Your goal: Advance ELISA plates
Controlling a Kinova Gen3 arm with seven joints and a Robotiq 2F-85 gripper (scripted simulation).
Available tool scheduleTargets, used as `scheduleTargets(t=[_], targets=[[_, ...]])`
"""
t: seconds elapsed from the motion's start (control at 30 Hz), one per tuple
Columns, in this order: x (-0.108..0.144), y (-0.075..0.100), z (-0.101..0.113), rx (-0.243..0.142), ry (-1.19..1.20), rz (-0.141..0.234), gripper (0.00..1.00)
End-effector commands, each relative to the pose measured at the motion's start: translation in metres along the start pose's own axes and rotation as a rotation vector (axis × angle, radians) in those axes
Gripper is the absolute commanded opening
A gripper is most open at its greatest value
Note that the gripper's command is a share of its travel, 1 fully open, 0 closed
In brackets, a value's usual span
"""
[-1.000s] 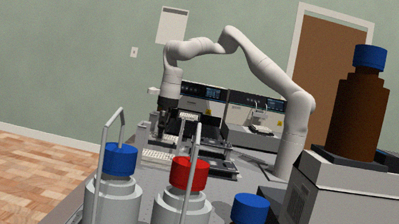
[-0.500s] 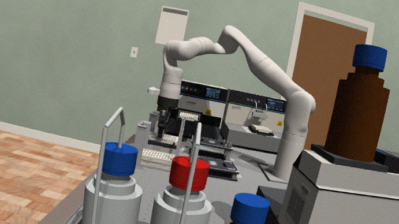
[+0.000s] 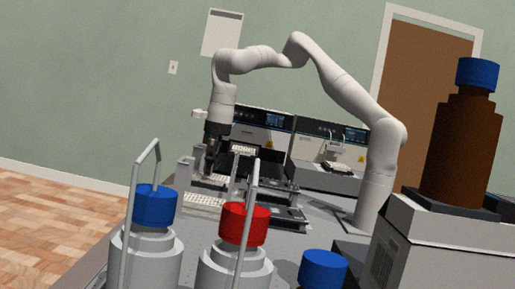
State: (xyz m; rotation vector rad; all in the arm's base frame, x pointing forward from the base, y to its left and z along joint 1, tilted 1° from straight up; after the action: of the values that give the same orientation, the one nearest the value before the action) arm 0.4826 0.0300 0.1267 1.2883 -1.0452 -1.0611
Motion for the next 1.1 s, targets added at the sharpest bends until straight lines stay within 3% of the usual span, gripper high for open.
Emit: scheduleTargets(t=[0.0,1.07], targets=[[0.001,0.006,0.000,0.000,-0.007,-0.002,1.00],[0.001,0.045,-0.001,0.000,-0.001,-0.003,1.00]])
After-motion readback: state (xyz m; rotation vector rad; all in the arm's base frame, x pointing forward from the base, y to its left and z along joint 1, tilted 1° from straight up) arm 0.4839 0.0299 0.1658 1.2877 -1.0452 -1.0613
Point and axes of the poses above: the point where the finger pads meet when closed, its own y axis back along the fingers, its own x axis across the jaws, z = x × y, the point moved 5 cm from there along y, back along the fingers, and after that the axes turned 10 degrees about y, right-handed, at the moved point
